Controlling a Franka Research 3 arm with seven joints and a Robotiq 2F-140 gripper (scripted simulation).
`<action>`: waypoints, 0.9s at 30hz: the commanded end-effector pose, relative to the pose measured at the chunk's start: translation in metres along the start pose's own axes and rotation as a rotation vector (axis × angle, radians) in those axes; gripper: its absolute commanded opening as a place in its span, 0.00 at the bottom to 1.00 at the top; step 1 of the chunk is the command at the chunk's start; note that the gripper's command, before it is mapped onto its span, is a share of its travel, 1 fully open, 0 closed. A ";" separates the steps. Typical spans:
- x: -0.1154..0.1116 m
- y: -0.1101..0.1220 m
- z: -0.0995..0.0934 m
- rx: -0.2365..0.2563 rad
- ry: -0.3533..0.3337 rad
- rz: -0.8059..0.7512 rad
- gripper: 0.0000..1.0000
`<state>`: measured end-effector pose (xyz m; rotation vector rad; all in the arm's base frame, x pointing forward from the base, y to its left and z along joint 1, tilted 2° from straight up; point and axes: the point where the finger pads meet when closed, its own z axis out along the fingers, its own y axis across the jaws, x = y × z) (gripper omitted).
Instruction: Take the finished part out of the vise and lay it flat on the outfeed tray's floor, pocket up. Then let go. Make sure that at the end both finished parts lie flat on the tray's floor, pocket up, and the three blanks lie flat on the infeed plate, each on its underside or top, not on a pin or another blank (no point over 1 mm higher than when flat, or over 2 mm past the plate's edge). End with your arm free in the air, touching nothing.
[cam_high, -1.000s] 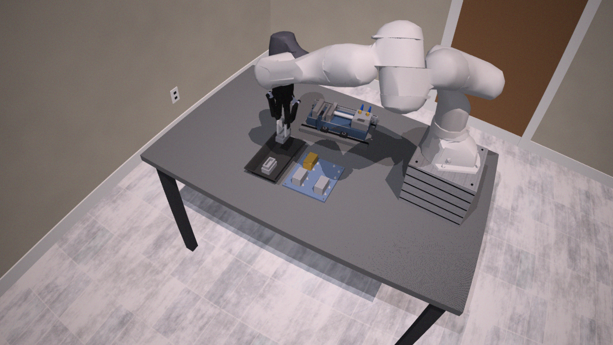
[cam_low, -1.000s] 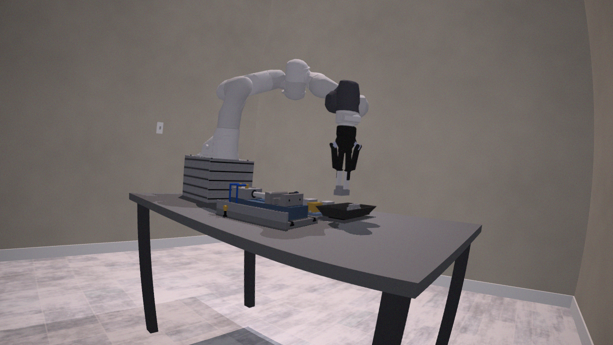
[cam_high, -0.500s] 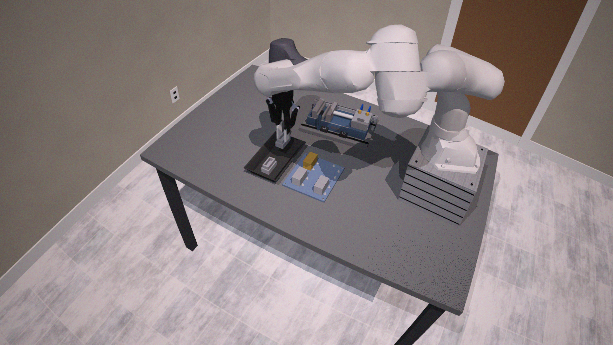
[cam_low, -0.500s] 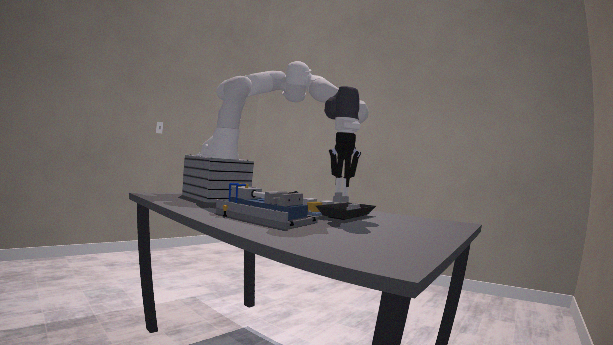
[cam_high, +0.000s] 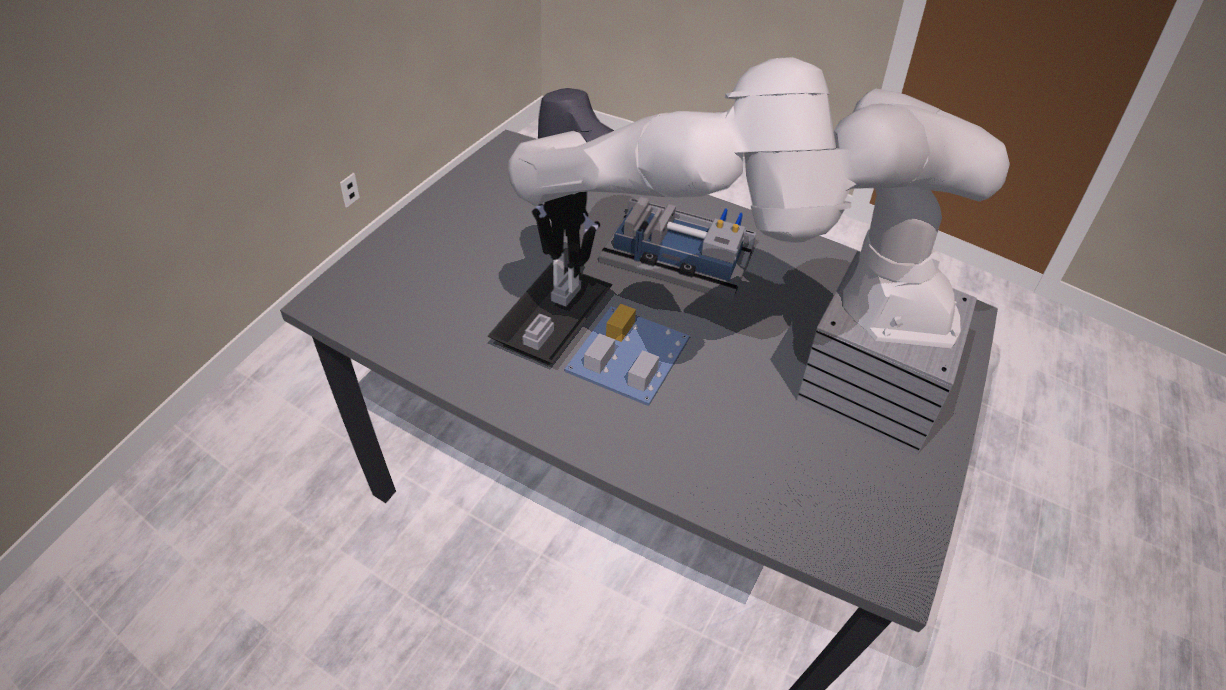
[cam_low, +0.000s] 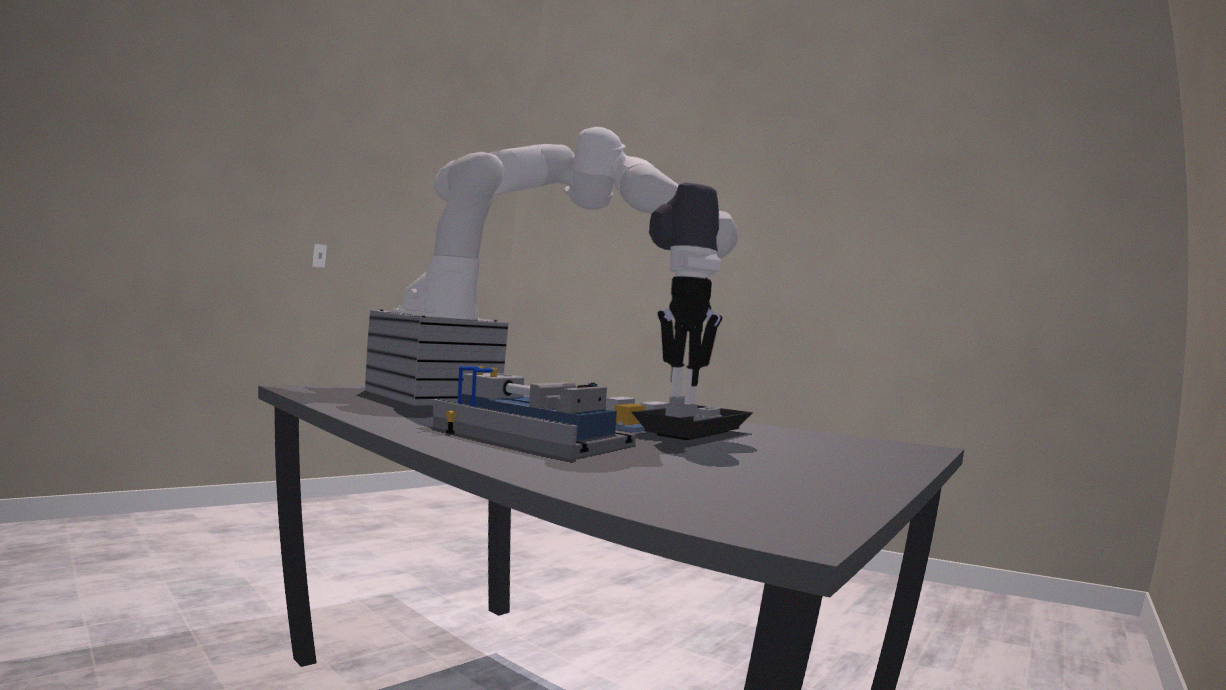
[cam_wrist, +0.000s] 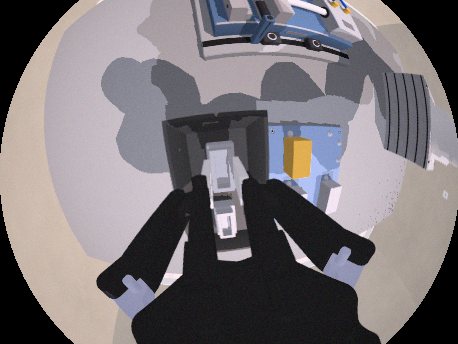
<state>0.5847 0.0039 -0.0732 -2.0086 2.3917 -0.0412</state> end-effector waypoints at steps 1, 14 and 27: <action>0.000 -0.003 0.003 0.009 0.000 -0.006 0.00; 0.000 -0.004 0.011 0.009 0.000 -0.006 0.00; 0.000 -0.004 0.012 0.009 0.000 -0.006 0.00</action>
